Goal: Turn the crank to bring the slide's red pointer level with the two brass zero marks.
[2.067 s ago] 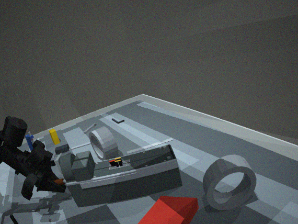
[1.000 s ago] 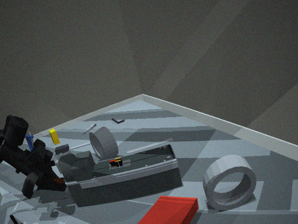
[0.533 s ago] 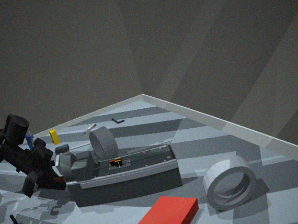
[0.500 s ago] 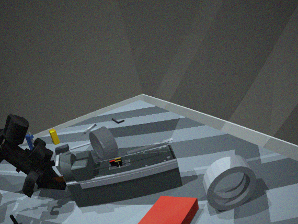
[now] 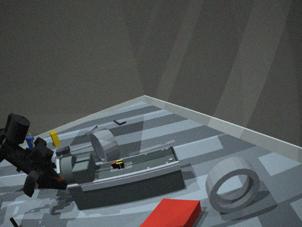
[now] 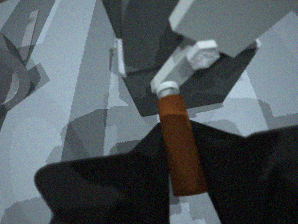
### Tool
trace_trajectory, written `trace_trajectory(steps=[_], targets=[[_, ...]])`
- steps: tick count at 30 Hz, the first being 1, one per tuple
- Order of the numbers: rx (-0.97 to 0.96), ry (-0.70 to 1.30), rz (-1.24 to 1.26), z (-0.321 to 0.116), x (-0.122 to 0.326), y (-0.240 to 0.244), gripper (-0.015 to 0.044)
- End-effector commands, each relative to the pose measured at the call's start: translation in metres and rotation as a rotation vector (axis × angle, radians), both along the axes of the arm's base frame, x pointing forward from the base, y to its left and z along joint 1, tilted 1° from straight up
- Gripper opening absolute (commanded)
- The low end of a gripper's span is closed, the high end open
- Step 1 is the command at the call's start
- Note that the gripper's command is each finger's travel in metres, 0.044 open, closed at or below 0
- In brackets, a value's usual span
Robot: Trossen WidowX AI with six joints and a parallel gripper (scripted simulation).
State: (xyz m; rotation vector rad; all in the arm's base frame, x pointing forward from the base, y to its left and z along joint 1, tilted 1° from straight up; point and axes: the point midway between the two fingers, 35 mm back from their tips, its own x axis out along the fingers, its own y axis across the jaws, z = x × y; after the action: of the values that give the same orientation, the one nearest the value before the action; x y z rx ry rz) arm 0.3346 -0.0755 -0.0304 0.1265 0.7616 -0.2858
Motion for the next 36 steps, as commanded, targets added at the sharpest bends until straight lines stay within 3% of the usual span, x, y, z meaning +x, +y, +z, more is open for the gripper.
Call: trace_trajectory(steps=[1, 36], targets=[[0.006, -0.008, 0.016, 0.006, 0.002, 0.007, 0.0000], [0.005, -0.009, 0.016, 0.045, 0.001, 0.007, 0.0000]])
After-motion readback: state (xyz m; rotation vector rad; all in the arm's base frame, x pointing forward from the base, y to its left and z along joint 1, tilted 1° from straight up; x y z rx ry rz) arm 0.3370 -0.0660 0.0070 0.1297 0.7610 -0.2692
